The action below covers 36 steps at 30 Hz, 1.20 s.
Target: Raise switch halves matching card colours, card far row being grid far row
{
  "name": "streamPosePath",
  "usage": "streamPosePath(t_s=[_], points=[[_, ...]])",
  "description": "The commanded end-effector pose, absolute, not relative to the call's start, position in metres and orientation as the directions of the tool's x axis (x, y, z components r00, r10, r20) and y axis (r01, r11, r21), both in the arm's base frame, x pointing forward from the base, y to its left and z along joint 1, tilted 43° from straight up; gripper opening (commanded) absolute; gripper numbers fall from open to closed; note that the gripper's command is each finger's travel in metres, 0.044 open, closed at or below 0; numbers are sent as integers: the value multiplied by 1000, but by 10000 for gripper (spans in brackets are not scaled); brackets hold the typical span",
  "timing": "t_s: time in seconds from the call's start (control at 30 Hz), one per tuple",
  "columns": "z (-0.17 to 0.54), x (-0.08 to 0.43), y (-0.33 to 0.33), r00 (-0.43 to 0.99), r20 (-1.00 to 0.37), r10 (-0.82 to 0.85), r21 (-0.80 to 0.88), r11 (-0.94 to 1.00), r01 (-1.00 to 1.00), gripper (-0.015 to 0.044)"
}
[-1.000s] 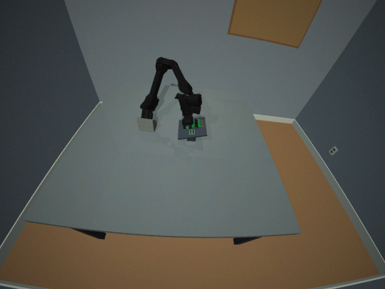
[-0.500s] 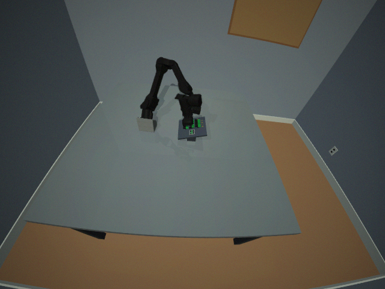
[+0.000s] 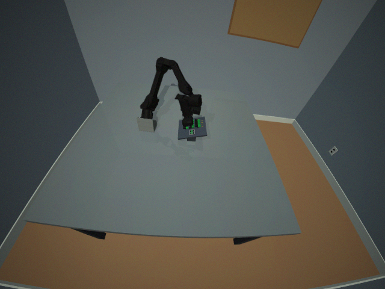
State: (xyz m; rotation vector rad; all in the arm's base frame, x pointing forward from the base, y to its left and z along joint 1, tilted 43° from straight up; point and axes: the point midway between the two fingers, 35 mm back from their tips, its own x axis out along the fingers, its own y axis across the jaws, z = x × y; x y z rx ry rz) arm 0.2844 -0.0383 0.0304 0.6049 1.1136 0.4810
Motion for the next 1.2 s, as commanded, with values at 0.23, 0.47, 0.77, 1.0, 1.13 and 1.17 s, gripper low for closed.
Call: streamPosePath(t_s=[0.23, 0.47, 0.77, 1.0, 1.13, 1.17], points=[[29, 284, -36, 368, -676, 639, 670, 740, -54, 0], [30, 285, -38, 370, -679, 635, 664, 745, -59, 0], [73, 262, -78, 342, -686, 642, 669, 742, -52, 0], [94, 240, -44, 341, -685, 644, 671, 740, -51, 0], [92, 241, -43, 340, -685, 644, 671, 740, -51, 0], [88, 243, -39, 336, -686, 645, 671, 740, -51, 0]])
